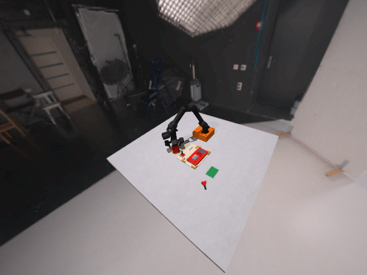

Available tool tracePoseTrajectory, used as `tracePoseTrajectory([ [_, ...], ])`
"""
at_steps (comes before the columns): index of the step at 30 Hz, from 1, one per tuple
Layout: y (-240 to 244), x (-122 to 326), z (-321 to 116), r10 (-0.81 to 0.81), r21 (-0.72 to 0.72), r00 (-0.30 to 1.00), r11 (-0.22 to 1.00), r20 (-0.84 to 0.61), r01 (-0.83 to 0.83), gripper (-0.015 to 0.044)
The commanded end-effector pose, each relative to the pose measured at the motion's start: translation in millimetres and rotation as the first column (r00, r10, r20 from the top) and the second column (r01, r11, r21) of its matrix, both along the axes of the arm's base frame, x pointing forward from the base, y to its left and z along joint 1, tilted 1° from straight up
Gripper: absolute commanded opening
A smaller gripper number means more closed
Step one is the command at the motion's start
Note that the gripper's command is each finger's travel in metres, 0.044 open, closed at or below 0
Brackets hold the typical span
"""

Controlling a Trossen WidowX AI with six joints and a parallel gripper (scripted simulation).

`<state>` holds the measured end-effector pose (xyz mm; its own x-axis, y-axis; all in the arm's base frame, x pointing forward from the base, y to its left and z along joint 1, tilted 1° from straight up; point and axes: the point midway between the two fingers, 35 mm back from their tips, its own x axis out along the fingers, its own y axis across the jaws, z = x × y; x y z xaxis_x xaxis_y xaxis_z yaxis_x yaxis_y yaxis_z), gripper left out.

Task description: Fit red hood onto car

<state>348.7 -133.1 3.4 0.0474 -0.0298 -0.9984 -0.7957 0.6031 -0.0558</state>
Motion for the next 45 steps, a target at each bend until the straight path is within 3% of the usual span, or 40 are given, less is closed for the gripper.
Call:
tracePoseTrajectory([
  [1,0.6,-0.2,-4.0,-0.005,0.005,1.000,1.000,-0.003,0.005,0.0440],
  [18,0.5,-0.1,-12.2,-0.005,0.005,1.000,1.000,-0.004,0.005,0.0440],
  [22,-0.1,0.3,-8.8,0.000,0.000,1.000,1.000,0.000,0.000,0.0335],
  [31,-0.1,0.3,-8.8,0.000,0.000,1.000,1.000,0.000,0.000,0.0275],
  [41,0.4,-0.6,9.6,0.000,0.001,1.000,1.000,-0.001,0.000,0.0012],
  [45,0.7,-1.1,21.8,0.000,0.001,1.000,1.000,-0.001,0.000,0.0000],
])
